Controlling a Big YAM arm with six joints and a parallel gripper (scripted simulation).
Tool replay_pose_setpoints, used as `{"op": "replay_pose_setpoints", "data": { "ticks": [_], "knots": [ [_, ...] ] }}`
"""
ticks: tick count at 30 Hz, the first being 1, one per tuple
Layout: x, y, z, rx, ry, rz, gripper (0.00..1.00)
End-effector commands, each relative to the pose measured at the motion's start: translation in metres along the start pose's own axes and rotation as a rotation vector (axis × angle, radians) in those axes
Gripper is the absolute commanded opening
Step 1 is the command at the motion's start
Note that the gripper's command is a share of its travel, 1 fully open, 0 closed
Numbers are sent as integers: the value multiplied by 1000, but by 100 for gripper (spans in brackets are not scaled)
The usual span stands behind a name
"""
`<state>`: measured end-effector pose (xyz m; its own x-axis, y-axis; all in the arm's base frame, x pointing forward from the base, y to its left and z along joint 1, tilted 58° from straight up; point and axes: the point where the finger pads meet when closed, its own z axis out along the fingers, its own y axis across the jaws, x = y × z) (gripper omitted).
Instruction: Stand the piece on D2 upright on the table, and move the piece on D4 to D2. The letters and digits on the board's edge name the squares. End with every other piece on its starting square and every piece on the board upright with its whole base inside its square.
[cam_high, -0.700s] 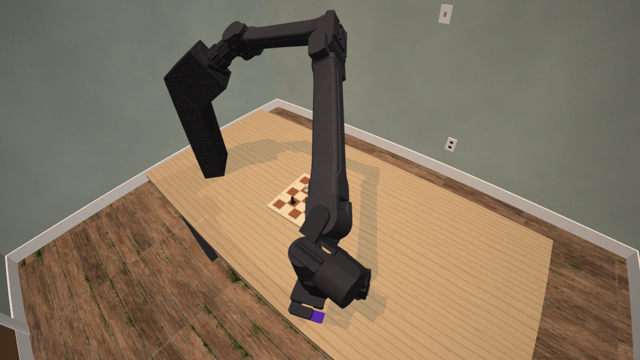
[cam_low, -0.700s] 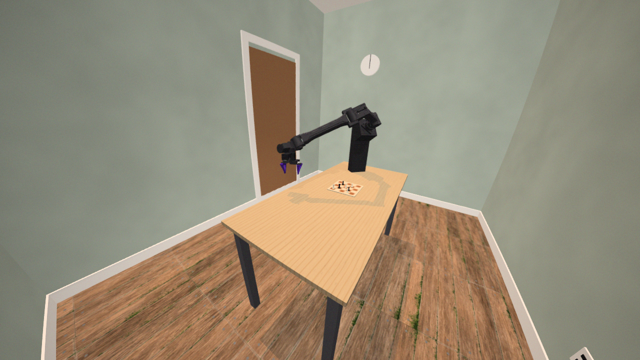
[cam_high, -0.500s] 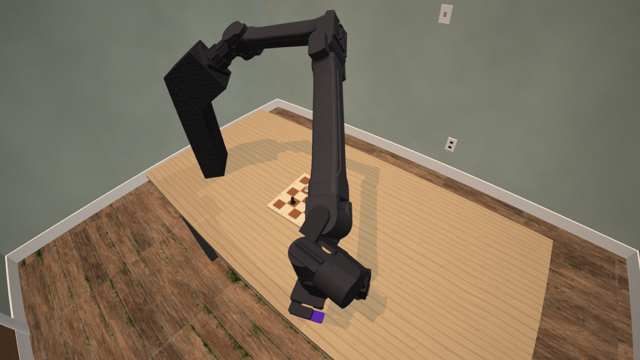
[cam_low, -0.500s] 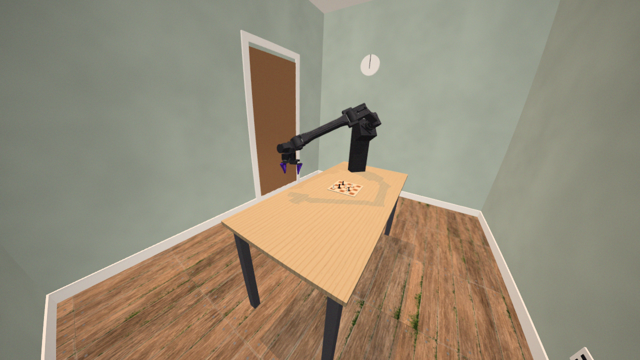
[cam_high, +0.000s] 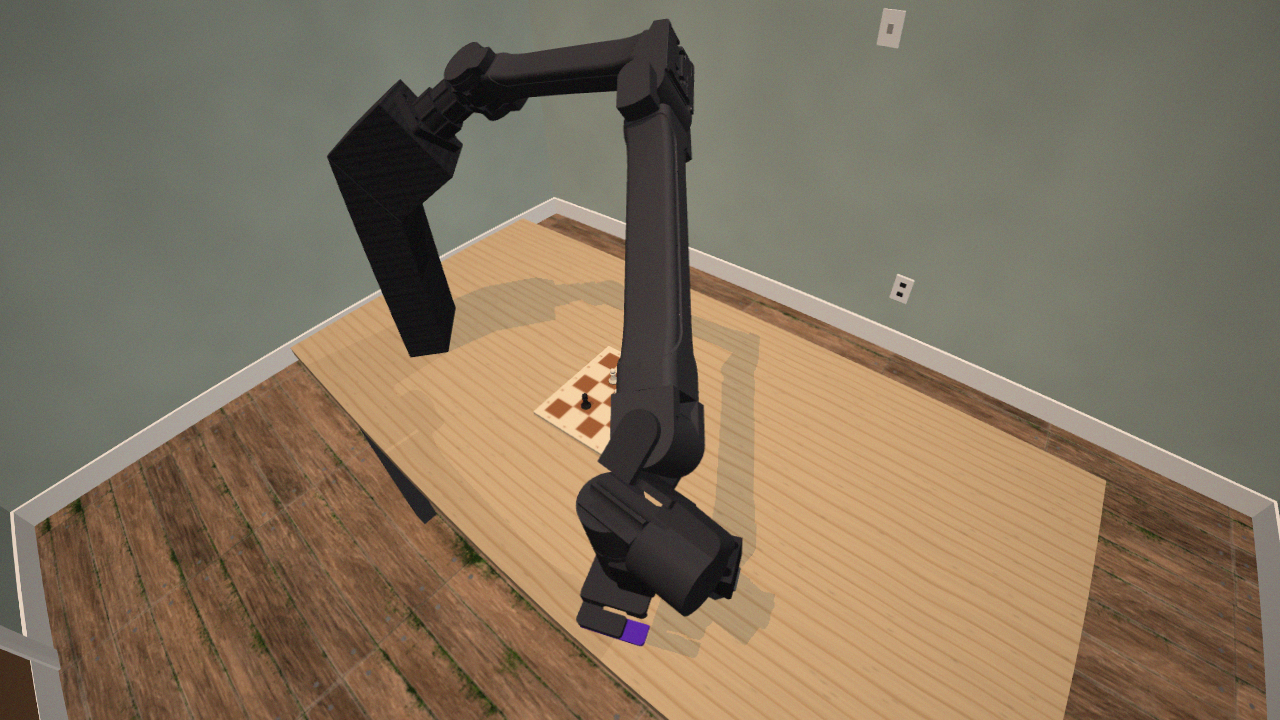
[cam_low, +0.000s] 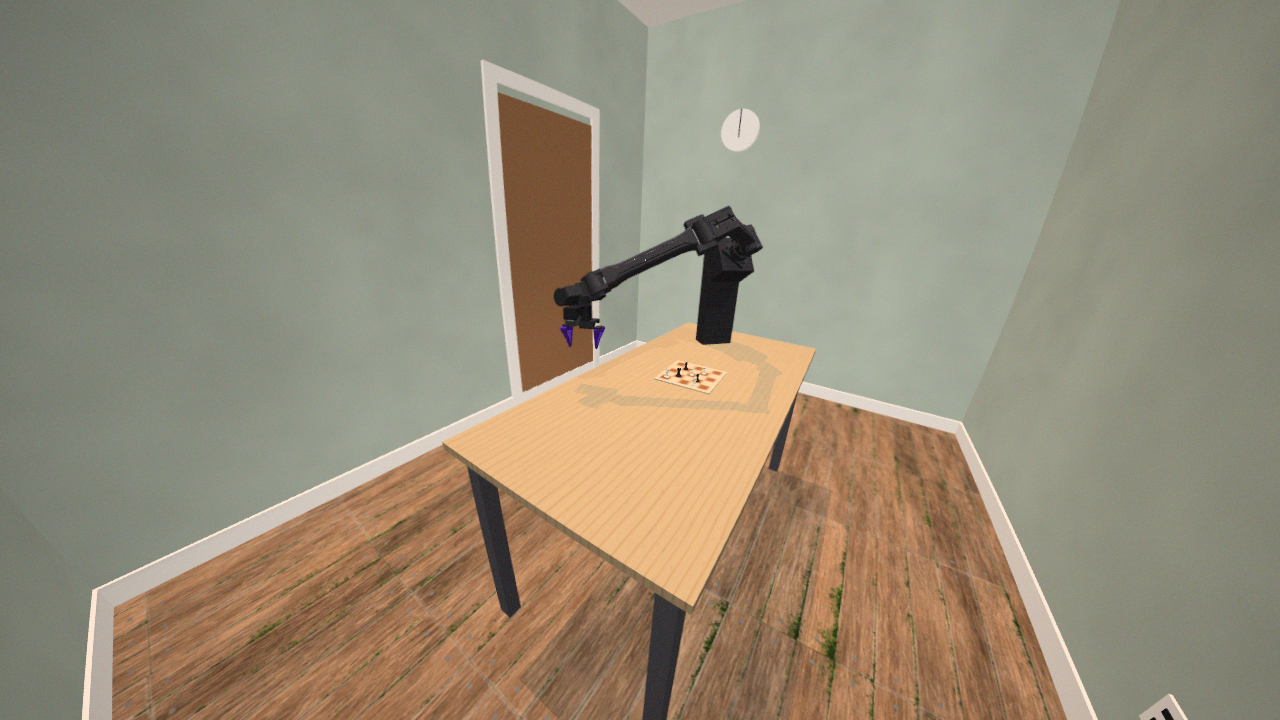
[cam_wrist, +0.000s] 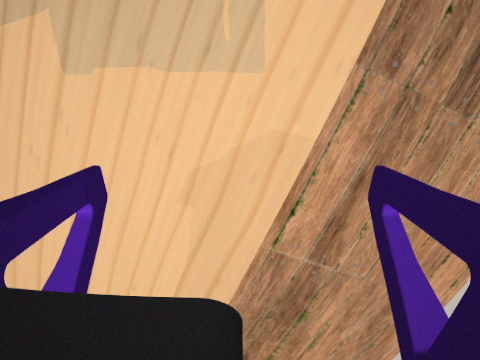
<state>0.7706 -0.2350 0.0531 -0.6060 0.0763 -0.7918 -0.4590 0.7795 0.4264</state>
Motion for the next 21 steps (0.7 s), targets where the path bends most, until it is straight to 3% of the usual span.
{"op": "replay_pose_setpoints", "data": {
  "ticks": [1, 5, 10, 13, 17, 21],
  "knots": [
    [-24, 18, -3, 5, -15, -29, 100],
    [-26, 43, 3, 6, -4, -13, 100],
    [-23, 106, 14, 11, 20, 27, 100],
    [-24, 110, 15, 11, 20, 27, 100],
    [-11, 183, 21, 18, 42, 72, 100],
    [17, 261, 18, 27, 58, 120, 100]
  ]
}}
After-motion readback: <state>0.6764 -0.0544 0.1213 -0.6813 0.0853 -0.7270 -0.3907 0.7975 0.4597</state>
